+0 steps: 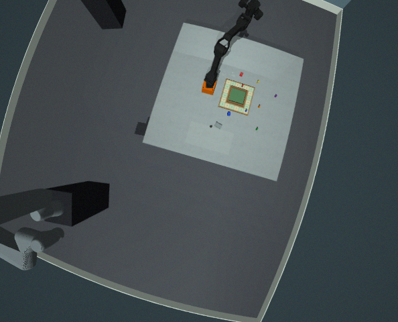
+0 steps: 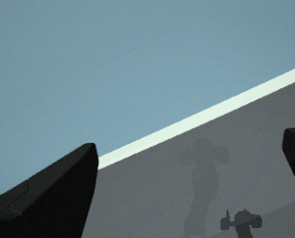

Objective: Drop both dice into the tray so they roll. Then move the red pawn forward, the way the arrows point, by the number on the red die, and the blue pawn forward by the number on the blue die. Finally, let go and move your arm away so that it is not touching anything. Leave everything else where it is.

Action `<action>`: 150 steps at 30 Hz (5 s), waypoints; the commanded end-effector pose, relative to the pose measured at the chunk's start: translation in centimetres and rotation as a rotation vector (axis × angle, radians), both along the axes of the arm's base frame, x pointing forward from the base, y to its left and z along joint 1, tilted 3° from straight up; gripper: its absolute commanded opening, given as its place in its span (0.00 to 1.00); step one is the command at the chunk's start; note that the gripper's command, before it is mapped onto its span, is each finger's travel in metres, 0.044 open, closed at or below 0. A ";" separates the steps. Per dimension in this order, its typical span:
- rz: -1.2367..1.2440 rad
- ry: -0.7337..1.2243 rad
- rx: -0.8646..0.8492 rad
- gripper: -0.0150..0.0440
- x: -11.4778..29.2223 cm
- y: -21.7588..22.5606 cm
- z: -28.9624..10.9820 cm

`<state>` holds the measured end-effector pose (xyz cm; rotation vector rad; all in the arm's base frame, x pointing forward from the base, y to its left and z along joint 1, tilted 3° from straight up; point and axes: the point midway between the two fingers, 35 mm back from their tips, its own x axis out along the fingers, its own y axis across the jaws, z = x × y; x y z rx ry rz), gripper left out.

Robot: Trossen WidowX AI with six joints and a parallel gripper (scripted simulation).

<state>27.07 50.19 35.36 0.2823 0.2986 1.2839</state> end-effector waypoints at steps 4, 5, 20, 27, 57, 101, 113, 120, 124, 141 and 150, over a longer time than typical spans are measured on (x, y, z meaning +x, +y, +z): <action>-0.066 0.105 -0.087 0.75 2.1 -1.2 -3.7; -0.093 0.148 -0.121 0.72 2.9 -1.7 -5.2; -0.591 0.791 -0.607 0.72 8.2 -16.6 -25.8; -0.854 1.078 -0.824 0.72 6.1 -25.8 -32.6; -1.058 1.285 -0.996 0.72 2.9 -32.5 -38.9; -1.058 1.285 -0.996 0.25 2.9 -32.6 -28.3; -1.024 1.251 -1.024 0.25 4.0 -38.9 -29.1; -1.001 1.229 -1.044 0.25 4.0 -43.1 -29.7; -0.988 1.217 -1.055 0.25 3.7 -45.4 -30.0; -0.930 1.168 -1.108 0.25 0.7 -54.4 -31.6; -0.966 1.085 -1.084 0.25 0.3 -55.5 -32.3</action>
